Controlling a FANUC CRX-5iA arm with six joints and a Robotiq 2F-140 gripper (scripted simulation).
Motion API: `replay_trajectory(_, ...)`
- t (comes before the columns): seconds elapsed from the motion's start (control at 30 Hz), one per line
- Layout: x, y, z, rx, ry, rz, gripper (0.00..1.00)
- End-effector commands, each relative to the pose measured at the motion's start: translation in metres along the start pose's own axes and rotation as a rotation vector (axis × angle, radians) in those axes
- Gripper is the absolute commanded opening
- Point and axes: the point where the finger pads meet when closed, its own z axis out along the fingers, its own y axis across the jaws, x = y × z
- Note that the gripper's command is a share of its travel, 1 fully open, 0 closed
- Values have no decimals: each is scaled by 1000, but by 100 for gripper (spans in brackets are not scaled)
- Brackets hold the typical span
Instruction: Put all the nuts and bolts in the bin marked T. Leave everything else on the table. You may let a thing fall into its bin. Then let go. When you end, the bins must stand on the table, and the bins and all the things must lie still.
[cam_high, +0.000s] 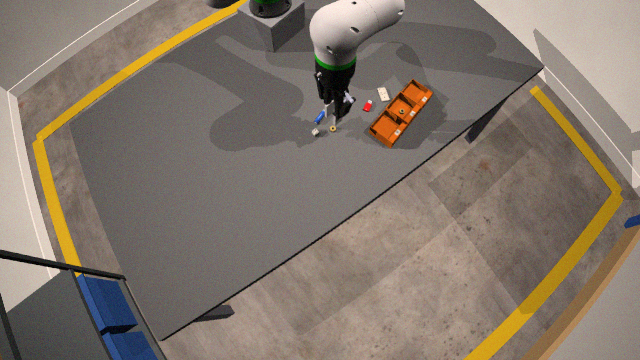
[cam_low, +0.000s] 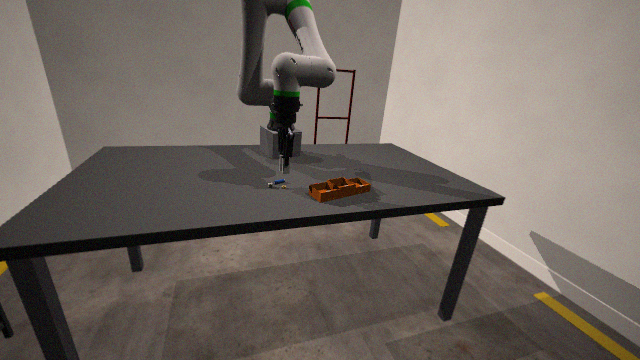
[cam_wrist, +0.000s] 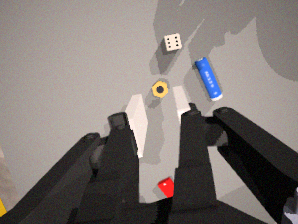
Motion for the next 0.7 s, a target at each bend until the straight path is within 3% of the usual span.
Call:
replay_trajectory(0.0, 0, 0, 4, 0, 0, 0, 19)
replay_trajectory(0.5, 0, 0, 56, 0, 0, 0, 19)
replay_trajectory(0.67, 0, 0, 60, 0, 0, 0, 19)
